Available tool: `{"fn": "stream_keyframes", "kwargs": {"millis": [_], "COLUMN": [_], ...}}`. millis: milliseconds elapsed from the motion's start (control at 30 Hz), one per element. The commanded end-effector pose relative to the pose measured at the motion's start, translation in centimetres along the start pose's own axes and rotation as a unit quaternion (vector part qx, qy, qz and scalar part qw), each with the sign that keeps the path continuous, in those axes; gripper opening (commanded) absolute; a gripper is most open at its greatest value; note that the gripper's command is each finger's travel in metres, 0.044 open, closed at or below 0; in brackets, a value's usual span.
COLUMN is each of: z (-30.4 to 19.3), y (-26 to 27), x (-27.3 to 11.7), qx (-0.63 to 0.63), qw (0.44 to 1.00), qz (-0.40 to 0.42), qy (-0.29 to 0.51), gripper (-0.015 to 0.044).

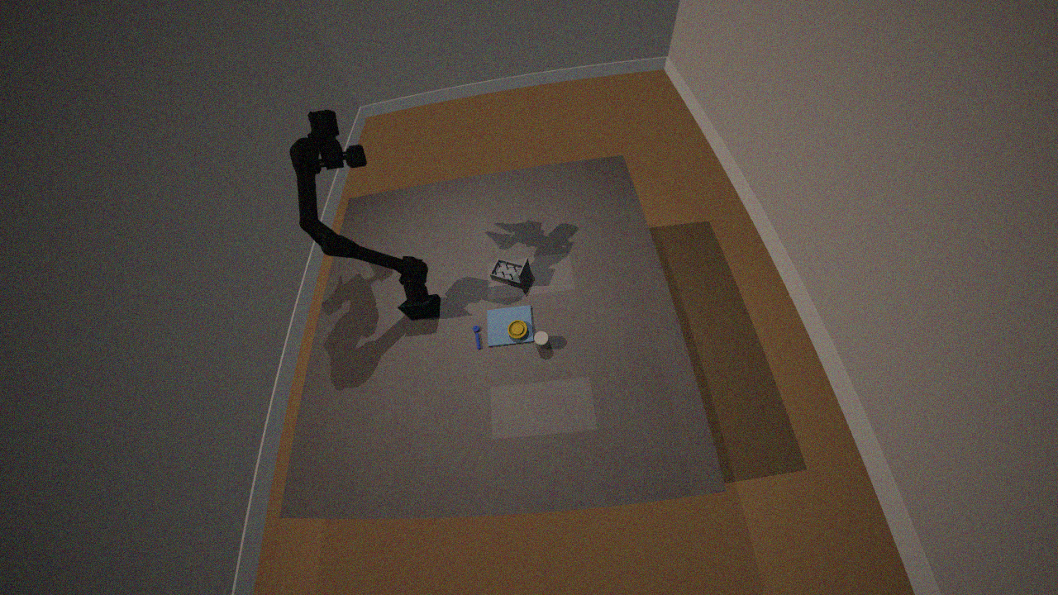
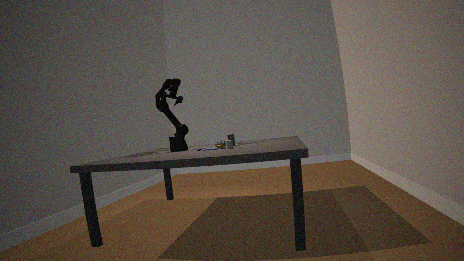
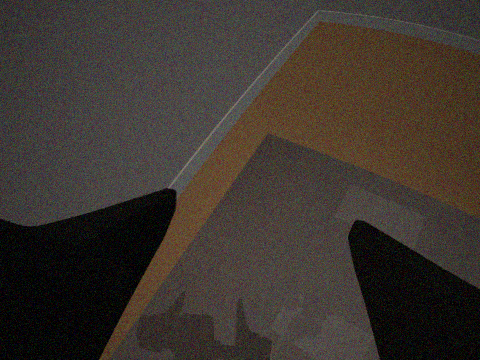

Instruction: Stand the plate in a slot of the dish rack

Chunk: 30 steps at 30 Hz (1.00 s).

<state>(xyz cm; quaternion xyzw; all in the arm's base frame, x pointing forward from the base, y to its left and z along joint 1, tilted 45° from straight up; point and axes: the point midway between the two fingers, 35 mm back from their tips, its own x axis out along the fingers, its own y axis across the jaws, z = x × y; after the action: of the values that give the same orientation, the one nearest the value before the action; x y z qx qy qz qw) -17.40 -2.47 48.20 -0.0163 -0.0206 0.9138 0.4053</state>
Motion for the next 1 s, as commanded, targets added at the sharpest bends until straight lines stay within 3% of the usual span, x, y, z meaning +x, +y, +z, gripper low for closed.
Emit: {"fn": "stream_keyframes", "kwargs": {"millis": [0, 500, 967], "z": [0.0, -0.6, -4.1], "y": [-0.2, -17.8, -31.7], "x": [0.1, 3.7, 0.0], "qx": [0.001, 0.103, 0.198], "qw": [1.0, 0.975, 0.909], "qz": [-0.002, -0.18, -0.339], "qy": [0.001, 0.081, 0.141], "gripper": [0.04, 0.04, 0.04]}}
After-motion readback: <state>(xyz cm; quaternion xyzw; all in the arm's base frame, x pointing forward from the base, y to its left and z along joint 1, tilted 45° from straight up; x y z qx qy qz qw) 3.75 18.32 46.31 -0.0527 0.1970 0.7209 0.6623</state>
